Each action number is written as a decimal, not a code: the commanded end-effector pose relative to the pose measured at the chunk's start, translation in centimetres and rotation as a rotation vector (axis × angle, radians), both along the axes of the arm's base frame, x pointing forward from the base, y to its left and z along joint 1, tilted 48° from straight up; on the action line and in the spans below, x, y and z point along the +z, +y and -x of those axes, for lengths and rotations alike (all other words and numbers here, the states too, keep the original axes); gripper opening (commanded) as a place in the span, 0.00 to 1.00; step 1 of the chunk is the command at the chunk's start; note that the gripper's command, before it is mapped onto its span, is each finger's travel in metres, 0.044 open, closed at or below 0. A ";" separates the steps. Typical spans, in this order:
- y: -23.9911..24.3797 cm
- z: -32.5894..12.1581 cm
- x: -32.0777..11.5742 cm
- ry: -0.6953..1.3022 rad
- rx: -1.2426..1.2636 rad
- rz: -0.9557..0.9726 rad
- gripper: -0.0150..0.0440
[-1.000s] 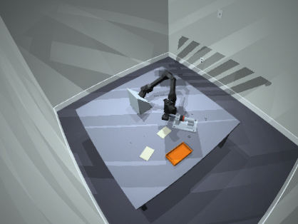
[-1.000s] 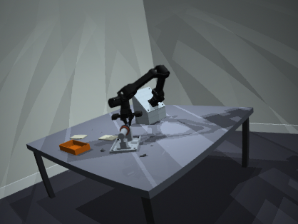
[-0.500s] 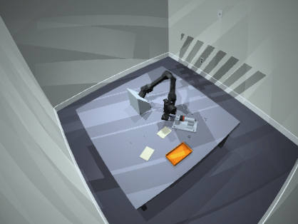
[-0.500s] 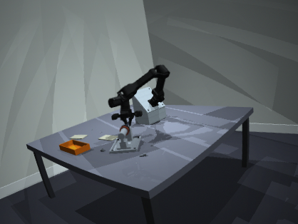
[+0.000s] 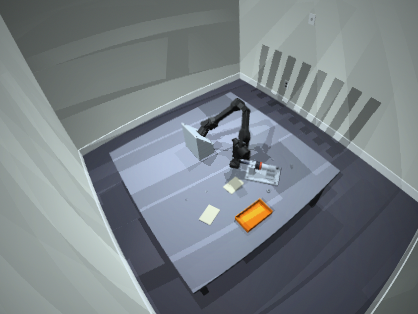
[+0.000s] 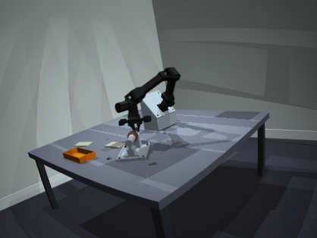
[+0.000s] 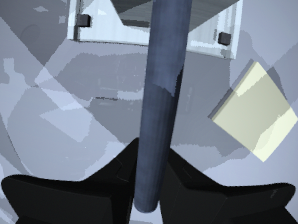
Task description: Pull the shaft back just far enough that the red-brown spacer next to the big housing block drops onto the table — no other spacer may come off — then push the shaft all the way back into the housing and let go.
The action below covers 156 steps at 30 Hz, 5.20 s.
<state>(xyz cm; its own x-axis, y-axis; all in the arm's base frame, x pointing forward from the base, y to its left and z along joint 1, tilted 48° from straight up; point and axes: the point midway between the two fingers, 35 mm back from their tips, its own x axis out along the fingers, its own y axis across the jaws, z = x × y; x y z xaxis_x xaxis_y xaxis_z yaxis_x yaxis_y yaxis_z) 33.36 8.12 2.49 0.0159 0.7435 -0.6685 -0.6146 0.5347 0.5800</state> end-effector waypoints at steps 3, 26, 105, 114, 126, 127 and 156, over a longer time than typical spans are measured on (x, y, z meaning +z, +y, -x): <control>-0.1 0.3 -0.2 0.004 0.001 0.003 0.25; -0.2 0.5 -0.3 0.004 0.001 0.003 0.25; -0.7 1.3 -0.8 0.004 0.001 0.003 0.25; -0.7 1.4 -0.9 0.004 0.001 0.003 0.25; -0.8 1.6 -1.0 0.004 0.001 0.003 0.25; -0.8 1.6 -1.0 0.004 0.001 0.003 0.25; -0.9 1.9 -1.1 0.005 0.001 0.003 0.25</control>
